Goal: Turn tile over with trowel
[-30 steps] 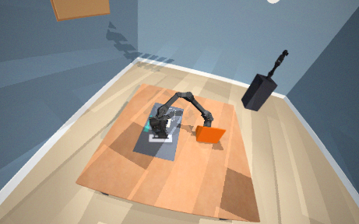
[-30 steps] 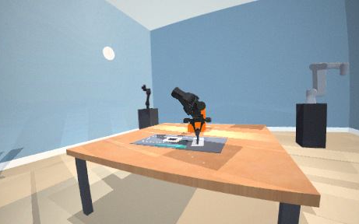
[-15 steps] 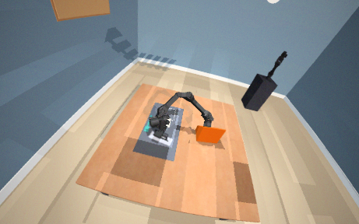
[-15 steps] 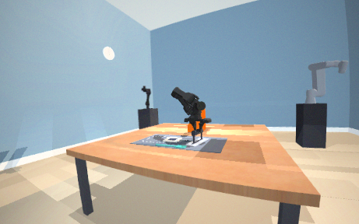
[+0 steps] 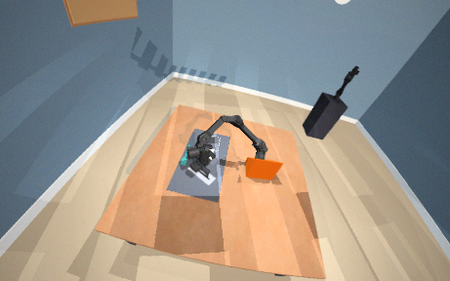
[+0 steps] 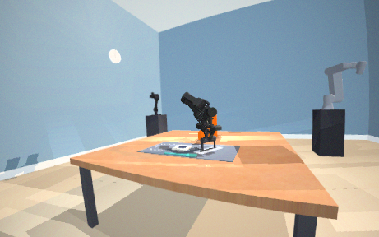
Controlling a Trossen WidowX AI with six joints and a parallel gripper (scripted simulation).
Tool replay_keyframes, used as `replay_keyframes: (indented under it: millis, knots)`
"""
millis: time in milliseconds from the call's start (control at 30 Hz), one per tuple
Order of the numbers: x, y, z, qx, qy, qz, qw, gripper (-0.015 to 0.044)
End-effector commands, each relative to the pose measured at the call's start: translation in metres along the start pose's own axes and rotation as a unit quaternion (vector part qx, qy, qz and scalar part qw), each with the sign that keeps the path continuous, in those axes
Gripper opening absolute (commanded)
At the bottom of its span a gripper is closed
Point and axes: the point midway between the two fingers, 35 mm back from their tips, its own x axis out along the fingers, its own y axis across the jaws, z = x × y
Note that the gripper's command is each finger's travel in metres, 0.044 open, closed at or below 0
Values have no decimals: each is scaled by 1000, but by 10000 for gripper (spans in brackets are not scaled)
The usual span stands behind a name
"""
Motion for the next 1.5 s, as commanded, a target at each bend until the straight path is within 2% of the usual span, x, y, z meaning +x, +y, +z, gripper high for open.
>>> replay_keyframes:
  millis: [0, 100, 700, 900, 1467]
  knots:
    - [2, 0, 0, 8, 1, -1, 1000, 209]
    - [2, 0, 0, 8, 1, -1, 1000, 270]
    - [2, 0, 0, 8, 1, -1, 1000, 270]
    - [-44, -3, -1, 18, 1, -1, 1000, 270]
    - [-29, -1, 0, 8, 1, -1, 1000, 270]
